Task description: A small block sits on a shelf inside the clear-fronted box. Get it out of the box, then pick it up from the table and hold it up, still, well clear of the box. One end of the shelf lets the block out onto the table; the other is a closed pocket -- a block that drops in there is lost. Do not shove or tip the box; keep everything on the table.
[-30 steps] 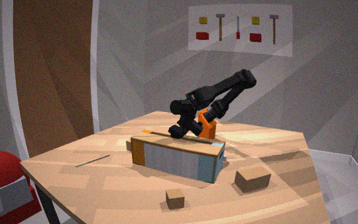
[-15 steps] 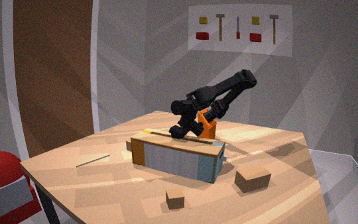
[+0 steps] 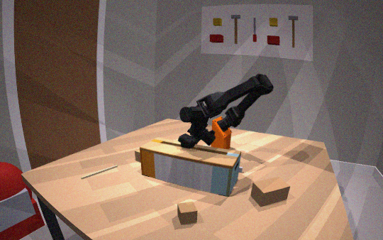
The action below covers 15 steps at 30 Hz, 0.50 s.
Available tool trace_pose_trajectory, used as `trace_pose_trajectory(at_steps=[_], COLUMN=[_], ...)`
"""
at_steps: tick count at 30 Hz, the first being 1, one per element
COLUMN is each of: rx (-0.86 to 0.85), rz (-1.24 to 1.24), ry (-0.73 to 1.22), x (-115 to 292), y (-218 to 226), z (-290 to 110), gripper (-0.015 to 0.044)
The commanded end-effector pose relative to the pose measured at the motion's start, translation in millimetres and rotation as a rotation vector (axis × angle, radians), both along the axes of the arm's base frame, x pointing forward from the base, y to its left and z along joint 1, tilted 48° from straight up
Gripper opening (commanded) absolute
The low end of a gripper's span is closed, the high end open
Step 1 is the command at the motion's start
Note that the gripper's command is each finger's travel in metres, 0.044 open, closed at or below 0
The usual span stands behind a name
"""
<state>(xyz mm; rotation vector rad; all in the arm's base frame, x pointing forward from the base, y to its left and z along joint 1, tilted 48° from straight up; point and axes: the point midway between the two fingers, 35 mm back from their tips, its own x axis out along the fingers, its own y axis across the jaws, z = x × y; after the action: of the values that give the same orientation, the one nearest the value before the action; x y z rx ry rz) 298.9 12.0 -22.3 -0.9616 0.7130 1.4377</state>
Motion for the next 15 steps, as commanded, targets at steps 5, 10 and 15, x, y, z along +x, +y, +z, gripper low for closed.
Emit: trace_pose_trajectory(at_steps=[5, 10, 15], rx=[0.0, 0.0, 0.0], rz=[0.004, 0.004, 0.004], ry=[-0.001, -0.001, -0.001], x=[1.4, 2.2, 1.3], y=[-5.4, -8.7, -4.9], z=[-6.8, -10.5, -6.3], gripper=[0.04, 0.04, 0.04])
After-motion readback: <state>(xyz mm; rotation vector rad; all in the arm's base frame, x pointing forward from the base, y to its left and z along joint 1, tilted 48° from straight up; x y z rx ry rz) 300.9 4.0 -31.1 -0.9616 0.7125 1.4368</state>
